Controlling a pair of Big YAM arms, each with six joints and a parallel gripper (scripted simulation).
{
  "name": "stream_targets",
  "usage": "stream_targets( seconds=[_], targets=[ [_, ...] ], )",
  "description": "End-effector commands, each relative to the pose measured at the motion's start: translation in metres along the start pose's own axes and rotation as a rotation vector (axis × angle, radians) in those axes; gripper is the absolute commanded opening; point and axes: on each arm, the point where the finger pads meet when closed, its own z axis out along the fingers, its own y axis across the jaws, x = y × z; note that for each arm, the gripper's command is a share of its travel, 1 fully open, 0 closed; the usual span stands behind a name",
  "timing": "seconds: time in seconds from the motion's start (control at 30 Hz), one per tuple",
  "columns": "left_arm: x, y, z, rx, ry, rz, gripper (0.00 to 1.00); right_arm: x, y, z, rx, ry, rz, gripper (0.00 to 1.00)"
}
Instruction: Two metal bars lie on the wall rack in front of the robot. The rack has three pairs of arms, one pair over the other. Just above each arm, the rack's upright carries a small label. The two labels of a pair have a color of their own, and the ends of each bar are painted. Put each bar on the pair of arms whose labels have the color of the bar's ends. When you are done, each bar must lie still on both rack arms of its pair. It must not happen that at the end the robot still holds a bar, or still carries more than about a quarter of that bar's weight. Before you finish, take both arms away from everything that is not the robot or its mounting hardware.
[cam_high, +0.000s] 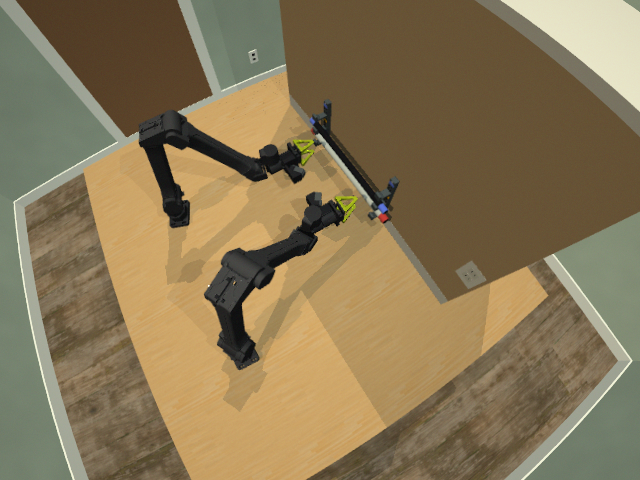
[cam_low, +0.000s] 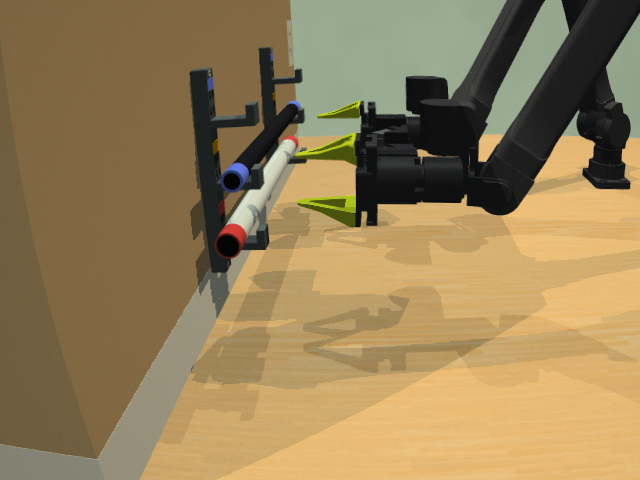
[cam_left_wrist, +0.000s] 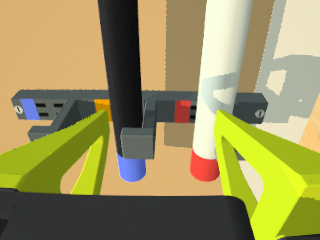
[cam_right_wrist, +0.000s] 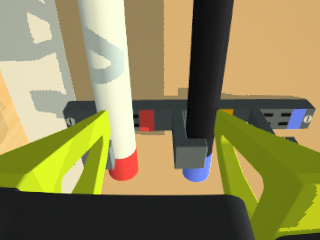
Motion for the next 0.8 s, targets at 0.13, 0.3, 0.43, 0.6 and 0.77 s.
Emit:
stream_targets(
  seconds=[0.13,0.3,0.43,0.6,0.77],
  targets=[
    [-0.01,0.032,0.0,-0.026,-0.013,-0.004,0.61,-0.006,-0.036,-0.001,0.037,-0.006,0.021,0.61],
    [-0.01,0.038,0.0,-0.021,-0.013,-0.003,0.6,-0.006,-0.042,-0.002,0.034,-0.006,0.02,0.6],
    [-0.01,0.043,0.0,-0.017,-0.013,-0.002,0.6,-0.006,-0.047,-0.003,0.032,-0.006,0.019,0.6],
    [-0.01,0.049,0.0,-0.012,-0.013,-0.001,0.59,-0.006,-0.053,-0.004,0.029,-0.006,0.018,0.6],
    [-0.01,0.052,0.0,-0.013,-0.013,-0.002,0.59,-0.006,-0.056,-0.004,0.029,-0.006,0.018,0.59]
  ],
)
